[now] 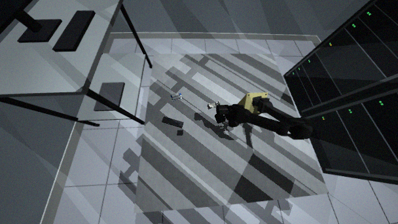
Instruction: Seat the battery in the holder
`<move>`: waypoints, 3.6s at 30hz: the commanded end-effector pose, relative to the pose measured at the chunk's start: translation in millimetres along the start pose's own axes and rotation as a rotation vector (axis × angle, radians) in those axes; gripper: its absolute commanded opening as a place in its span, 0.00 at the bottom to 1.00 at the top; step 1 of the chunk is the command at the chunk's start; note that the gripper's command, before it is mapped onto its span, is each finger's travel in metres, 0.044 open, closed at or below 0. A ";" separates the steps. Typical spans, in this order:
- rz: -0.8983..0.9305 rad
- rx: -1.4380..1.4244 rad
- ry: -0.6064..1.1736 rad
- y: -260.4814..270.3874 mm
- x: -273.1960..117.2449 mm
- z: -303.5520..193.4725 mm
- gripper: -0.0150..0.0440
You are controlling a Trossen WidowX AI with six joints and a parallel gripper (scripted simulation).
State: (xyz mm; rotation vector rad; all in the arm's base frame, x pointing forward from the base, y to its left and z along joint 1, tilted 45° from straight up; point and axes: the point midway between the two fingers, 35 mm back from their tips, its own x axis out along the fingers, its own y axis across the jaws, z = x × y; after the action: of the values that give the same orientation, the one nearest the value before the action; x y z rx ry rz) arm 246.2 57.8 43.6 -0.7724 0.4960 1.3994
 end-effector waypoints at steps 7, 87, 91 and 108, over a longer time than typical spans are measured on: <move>-0.002 -0.523 -0.013 7.8 21.5 10.0 0.68; -0.001 -0.015 0.005 -10.6 14.3 -26.4 0.40; -0.002 0.256 0.010 -17.7 10.5 -47.3 0.40; -0.013 1.371 0.011 -25.9 -2.6 -139.4 0.40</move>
State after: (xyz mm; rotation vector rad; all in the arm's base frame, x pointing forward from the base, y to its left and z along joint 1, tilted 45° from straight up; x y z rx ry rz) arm 289.1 -30.8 -31.2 0.1665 1.1449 0.8605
